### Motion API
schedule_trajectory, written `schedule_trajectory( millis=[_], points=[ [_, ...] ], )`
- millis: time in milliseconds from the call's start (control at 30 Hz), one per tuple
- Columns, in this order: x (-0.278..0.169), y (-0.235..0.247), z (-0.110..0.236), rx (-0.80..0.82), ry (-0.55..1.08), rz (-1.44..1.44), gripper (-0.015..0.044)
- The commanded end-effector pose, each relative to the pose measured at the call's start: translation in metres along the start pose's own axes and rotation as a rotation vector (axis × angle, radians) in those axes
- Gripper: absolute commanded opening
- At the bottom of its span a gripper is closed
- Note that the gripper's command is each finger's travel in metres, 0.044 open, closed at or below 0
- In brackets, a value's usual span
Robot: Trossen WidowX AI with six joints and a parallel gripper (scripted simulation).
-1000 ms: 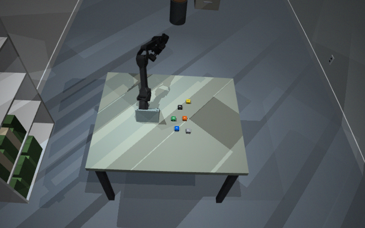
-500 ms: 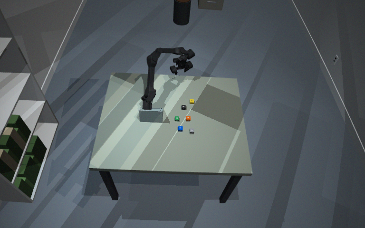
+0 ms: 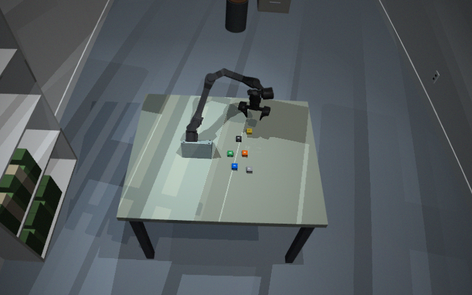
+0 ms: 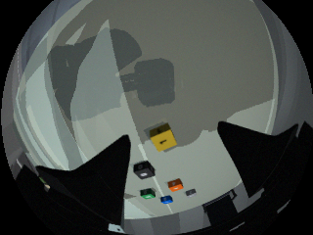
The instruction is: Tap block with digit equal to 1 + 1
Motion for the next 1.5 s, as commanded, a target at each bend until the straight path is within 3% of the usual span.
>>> schedule_trajectory(
  millis=[0, 300, 600, 1467],
  points=[
    [-0.06, -0.033, 0.003, -0.004, 0.047, -0.249, 0.04],
    [-0.196, -0.063, 0.021, 0.001, 0.073, -0.758, 0.04],
    [-0.331, -0.036, 0.033, 0.078, 0.02, -1.276, 0.04],
    [-0.336, -0.034, 0.033, 0.082, 0.016, -1.295, 0.04]
  ],
)
Point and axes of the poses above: the point midway between the two fingers, 35 mm back from their tips, its own z axis back along the fingers, its own y axis across the jaws, x = y × z, the point moved 8 cm from there along z, back along the fingers, and after that the axes turned 7 degrees about -z, right-handed, at the moved point
